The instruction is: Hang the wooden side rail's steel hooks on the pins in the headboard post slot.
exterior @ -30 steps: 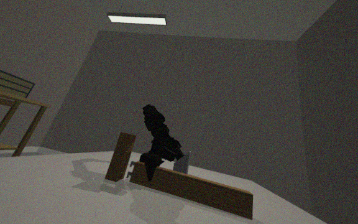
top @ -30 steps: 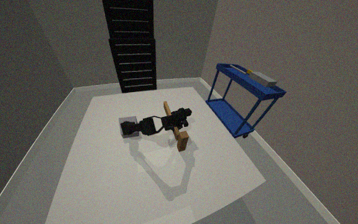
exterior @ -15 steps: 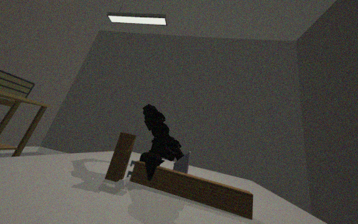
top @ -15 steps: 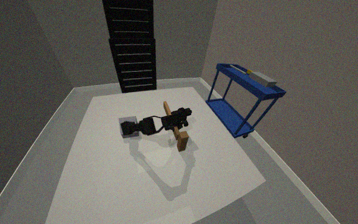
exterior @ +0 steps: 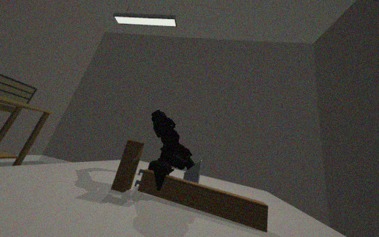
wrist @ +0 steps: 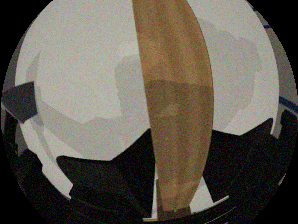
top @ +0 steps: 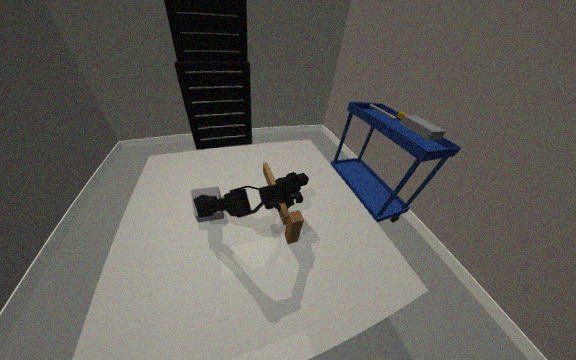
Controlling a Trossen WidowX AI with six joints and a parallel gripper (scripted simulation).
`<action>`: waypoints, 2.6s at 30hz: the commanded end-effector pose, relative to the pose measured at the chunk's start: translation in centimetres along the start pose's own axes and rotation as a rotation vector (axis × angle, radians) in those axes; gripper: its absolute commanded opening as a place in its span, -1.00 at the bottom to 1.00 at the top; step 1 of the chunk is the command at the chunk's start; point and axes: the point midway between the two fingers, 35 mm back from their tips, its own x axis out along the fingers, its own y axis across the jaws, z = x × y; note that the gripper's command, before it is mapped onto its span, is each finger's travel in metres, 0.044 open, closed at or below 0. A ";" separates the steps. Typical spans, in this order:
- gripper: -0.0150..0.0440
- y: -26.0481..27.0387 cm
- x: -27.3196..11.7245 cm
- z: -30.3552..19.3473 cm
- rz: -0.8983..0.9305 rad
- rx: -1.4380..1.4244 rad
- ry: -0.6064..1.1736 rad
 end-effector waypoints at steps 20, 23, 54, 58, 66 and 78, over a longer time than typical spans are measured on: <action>-0.49 -0.2 -1.0 0.1 -0.014 -0.003 -0.004; -0.49 -0.2 -1.1 0.1 -0.014 -0.003 -0.004; -0.49 -0.3 -1.4 0.0 -0.014 -0.003 -0.004; -0.49 -0.3 -1.4 -0.1 -0.014 -0.003 -0.004; -0.49 -0.4 -1.3 -0.1 -0.014 -0.003 -0.004; -0.49 -0.5 -1.2 -0.3 -0.015 -0.003 -0.004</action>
